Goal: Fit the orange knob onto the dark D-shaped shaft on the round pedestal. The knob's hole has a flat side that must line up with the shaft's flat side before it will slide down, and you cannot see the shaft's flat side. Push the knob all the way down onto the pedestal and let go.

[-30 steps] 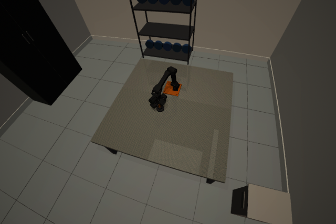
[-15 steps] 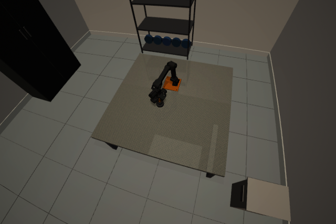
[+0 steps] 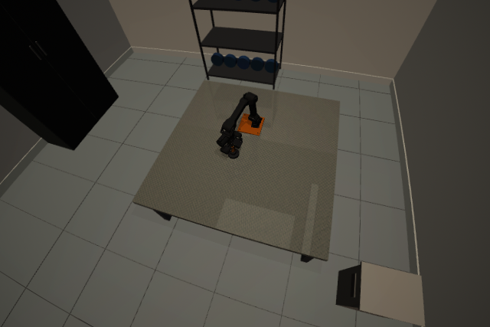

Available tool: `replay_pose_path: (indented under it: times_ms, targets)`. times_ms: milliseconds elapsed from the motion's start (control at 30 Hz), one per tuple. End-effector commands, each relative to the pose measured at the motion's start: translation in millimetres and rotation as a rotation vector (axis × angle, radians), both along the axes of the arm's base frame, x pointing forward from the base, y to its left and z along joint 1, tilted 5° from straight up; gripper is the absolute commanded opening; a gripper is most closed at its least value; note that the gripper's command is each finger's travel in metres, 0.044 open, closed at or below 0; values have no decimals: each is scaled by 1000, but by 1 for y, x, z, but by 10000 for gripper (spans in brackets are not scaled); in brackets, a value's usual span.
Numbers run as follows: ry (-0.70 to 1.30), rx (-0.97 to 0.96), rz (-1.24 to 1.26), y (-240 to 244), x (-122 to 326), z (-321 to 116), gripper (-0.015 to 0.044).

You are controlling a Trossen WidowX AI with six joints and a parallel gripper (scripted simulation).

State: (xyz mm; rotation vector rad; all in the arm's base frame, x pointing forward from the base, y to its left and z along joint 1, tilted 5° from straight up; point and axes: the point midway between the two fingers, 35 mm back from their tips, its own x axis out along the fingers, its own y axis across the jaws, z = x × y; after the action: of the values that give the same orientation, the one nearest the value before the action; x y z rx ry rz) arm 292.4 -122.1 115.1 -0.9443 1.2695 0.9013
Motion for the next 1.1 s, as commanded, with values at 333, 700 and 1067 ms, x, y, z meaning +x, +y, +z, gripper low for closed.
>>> replay_pose_path:
  times_ms: [333,700,1067]
  targets:
    - [-7,-1,5,0,3,-1,0]
    - [-7,-1,5,1,-2,-2,0]
    - [-7,-1,14,2,-4,3,0]
